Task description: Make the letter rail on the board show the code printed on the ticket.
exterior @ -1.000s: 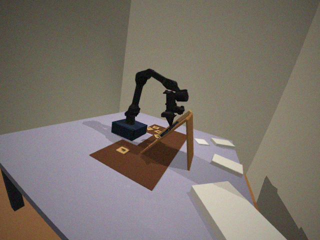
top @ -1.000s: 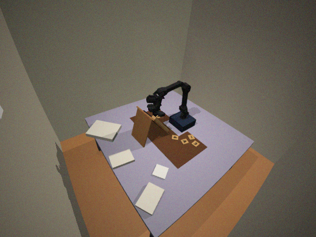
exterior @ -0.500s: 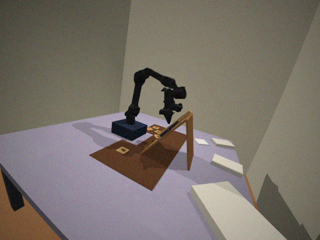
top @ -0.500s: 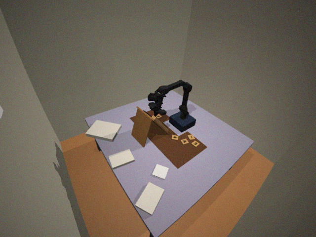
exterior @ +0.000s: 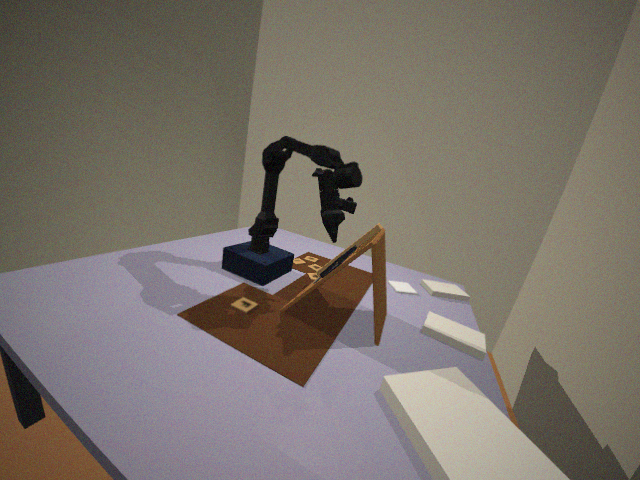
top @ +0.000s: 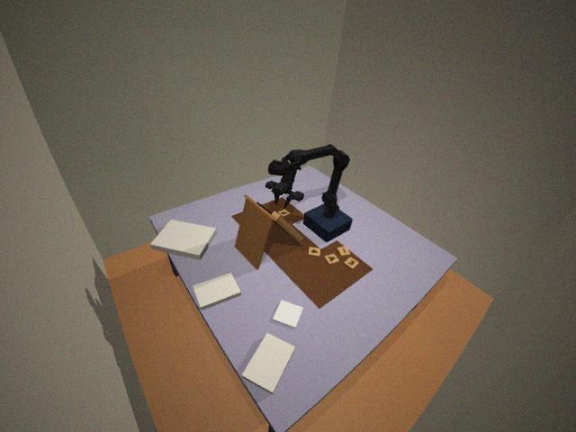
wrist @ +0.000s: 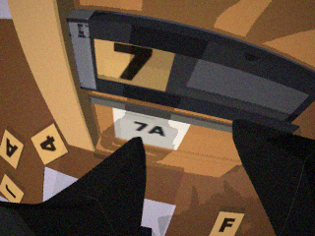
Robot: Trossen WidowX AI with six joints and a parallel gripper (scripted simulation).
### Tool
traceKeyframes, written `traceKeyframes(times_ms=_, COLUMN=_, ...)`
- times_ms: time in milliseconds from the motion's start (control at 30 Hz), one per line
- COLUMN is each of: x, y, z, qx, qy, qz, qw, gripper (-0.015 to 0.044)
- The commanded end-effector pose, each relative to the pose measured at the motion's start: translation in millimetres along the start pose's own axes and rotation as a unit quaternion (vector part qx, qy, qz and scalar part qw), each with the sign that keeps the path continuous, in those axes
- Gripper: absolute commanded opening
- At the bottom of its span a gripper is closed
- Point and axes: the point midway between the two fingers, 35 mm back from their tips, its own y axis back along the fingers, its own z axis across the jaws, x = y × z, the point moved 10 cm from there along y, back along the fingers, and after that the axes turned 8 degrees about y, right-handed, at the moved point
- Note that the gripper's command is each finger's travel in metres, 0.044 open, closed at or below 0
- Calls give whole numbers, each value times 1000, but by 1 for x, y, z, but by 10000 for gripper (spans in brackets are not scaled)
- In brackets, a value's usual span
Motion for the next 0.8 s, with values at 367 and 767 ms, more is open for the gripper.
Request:
traceKeyframes(times_ms=367, x=59, y=105, z=34, qx=128, qy=589, qz=-101, qw=792, gripper=440)
traceKeyframes(times_ms=767, x=63, y=113, z=40, qx=147, qy=633, qz=-99, qw=753, gripper=440)
